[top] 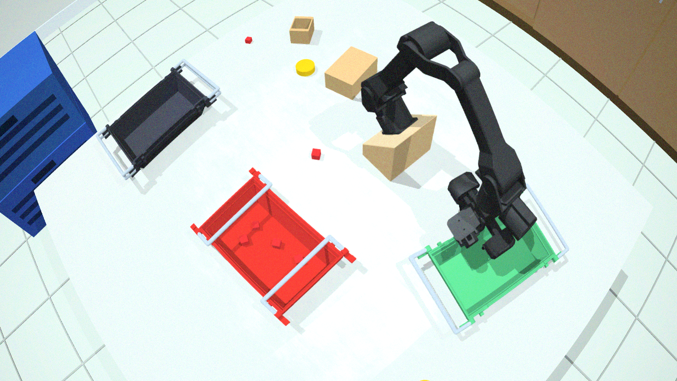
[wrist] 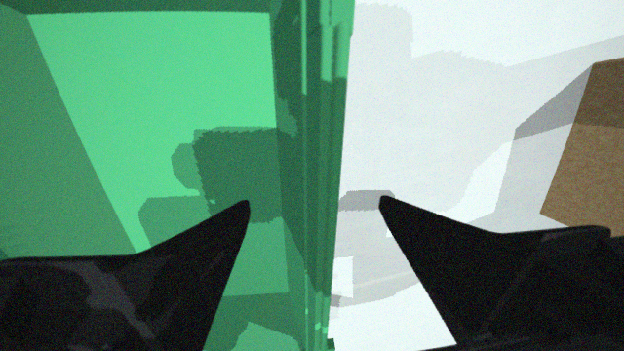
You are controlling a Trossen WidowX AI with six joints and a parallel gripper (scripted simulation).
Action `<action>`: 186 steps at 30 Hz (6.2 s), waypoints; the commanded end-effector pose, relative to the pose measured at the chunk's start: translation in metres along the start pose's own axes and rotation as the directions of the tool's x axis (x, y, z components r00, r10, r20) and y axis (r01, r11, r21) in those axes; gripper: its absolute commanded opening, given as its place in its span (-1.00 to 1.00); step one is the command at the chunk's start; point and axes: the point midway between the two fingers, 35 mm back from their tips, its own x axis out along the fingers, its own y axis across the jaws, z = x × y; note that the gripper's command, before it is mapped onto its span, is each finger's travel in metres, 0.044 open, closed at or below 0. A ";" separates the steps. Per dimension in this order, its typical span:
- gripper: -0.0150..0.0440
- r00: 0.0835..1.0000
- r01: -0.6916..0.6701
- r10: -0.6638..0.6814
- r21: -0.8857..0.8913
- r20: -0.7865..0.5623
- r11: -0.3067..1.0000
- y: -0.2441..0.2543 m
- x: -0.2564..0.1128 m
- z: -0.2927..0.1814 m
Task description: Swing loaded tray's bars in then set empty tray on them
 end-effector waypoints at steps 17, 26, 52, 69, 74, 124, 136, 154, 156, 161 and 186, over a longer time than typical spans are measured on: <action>0.24 1.000 0.003 -0.003 -0.004 0.005 1.000 -0.001 0.003 0.001; 0.03 1.000 0.003 -0.003 -0.004 0.005 1.000 -0.001 0.003 0.001; -0.49 1.000 0.003 -0.003 -0.004 0.005 1.000 0.002 -0.028 0.000; -0.49 1.000 0.003 -0.003 -0.005 0.004 1.000 0.000 -0.078 0.000; -0.49 1.000 0.002 -0.002 -0.005 0.004 1.000 0.006 -0.084 -0.001; -0.49 1.000 -0.003 0.003 -0.005 0.003 1.000 0.063 -0.175 -0.008; -0.49 1.000 -0.003 0.003 -0.002 0.003 1.000 0.063 -0.175 -0.007; -0.49 0.999 -0.047 0.049 0.248 -0.001 0.968 0.041 -0.204 0.091; -0.49 0.999 -0.051 0.053 0.277 0.000 0.960 0.037 -0.206 0.102; -0.49 0.998 -0.058 0.060 0.349 0.003 0.935 0.026 -0.210 0.130; -0.49 0.998 -0.064 0.062 0.680 0.027 0.731 -0.055 -0.209 0.258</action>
